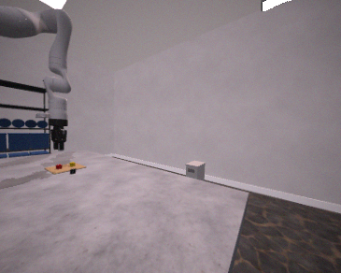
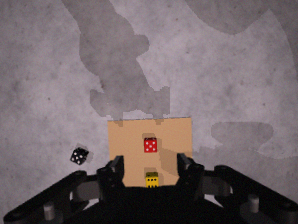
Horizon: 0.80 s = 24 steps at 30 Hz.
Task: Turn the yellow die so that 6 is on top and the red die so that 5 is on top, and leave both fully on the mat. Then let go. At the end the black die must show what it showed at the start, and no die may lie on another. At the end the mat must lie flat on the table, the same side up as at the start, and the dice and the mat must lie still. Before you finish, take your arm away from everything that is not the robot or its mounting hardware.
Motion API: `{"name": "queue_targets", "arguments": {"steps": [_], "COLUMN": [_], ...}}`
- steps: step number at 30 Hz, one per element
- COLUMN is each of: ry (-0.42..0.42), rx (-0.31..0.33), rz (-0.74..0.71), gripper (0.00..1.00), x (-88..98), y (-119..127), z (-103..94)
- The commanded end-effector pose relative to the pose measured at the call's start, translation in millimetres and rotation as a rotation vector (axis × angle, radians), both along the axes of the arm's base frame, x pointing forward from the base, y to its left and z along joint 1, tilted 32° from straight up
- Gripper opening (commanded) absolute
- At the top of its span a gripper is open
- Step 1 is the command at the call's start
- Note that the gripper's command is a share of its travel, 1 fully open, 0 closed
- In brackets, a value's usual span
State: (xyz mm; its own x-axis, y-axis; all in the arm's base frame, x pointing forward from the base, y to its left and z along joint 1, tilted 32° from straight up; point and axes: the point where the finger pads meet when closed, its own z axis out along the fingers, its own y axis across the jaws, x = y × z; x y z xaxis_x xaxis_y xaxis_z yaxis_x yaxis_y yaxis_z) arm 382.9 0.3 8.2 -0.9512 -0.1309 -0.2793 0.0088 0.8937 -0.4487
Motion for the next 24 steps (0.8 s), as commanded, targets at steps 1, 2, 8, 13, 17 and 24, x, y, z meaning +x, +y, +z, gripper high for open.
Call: {"name": "queue_targets", "arguments": {"steps": [1,2,8,13,17,24], "ry": [-0.001,-0.001,-0.001,-0.001,-0.001,-0.001], "rx": [0.001,0.001,0.001,0.001,0.001,0.001], "rz": [0.001,0.001,0.001,0.001,0.001,0.001], "gripper": [1.00,1.00,1.00,1.00,1.00,1.00], "x": [0.3,0.3,0.3,0.3,0.1,-3.8], "y": [0.7,0.7,0.7,0.7,0.9,6.4], "z": [0.5,0.5,0.5,0.5,0.9,11.8]}}
